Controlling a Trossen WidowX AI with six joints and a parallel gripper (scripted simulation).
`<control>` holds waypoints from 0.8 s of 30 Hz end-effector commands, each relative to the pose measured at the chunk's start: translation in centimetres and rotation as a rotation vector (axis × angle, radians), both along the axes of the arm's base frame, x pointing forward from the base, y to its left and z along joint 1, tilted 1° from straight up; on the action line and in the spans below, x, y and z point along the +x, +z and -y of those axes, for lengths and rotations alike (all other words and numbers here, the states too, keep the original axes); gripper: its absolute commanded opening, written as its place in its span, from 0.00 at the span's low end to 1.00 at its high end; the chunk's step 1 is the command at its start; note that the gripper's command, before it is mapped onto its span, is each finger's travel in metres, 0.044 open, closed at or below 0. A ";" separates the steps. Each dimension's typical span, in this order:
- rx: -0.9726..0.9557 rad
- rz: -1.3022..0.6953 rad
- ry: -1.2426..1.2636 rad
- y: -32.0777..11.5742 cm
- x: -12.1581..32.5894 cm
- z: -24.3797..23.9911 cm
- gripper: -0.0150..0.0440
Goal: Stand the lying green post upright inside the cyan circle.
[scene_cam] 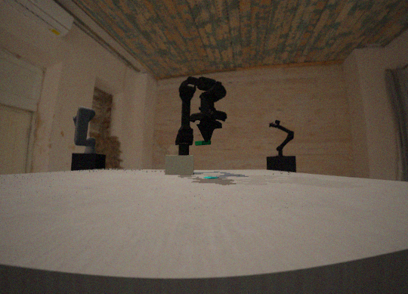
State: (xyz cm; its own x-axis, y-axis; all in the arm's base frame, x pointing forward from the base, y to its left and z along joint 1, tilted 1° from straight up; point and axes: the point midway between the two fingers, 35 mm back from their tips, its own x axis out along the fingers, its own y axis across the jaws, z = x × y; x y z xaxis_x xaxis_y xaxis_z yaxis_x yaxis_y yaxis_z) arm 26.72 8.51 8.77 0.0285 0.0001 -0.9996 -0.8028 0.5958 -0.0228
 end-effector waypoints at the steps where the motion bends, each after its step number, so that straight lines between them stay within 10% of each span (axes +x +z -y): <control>1: -0.005 -0.001 0.091 0.1 -0.5 -1.0 0.29; 24: 0.104 0.035 0.092 -1.4 0.3 -2.1 0.29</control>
